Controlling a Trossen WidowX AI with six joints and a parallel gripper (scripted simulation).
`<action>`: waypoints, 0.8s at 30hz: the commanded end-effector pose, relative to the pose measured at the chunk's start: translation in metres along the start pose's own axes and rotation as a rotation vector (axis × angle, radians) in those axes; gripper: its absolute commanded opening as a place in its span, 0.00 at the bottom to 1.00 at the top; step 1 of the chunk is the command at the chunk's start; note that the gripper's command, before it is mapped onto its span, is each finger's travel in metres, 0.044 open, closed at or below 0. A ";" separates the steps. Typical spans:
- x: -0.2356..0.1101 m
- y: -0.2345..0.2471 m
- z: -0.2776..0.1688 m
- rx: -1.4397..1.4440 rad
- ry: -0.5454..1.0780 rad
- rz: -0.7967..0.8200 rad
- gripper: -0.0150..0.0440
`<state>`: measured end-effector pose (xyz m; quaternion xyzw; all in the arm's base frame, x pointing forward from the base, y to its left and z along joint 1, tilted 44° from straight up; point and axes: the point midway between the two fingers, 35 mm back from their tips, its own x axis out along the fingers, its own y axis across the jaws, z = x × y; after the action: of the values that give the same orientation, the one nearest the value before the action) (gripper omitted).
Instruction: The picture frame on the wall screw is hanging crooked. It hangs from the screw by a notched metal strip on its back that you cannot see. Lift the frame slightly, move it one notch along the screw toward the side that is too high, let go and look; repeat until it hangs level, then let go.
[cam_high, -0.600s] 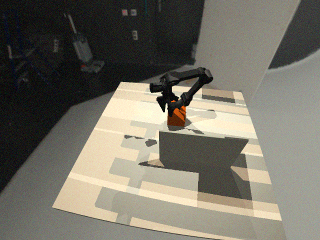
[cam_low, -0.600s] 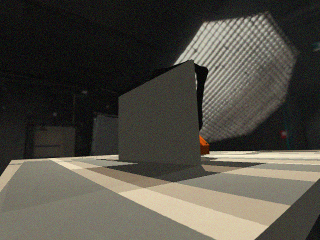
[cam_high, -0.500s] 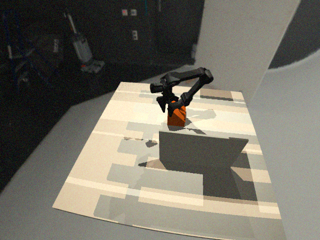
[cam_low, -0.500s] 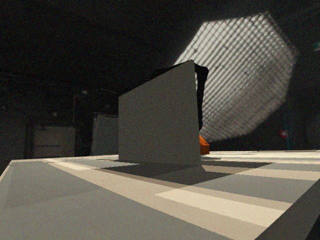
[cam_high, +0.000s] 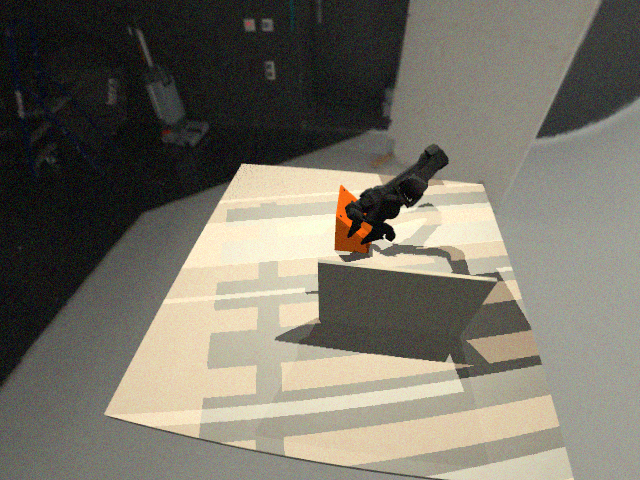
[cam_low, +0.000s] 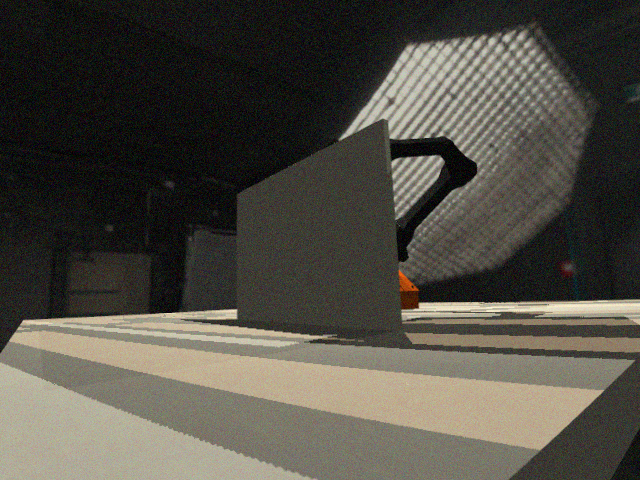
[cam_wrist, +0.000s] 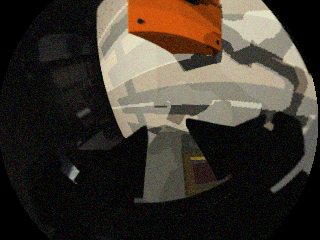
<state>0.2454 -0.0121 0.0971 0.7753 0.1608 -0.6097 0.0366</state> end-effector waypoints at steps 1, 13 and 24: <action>-0.010 -0.021 -0.004 -0.311 0.099 0.180 0.69; -0.062 -0.084 -0.012 -0.964 0.556 0.680 0.69; -0.104 -0.115 0.010 -1.065 1.005 0.954 0.69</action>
<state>0.1912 0.0725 0.2059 0.8111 0.1043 -0.0060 0.5755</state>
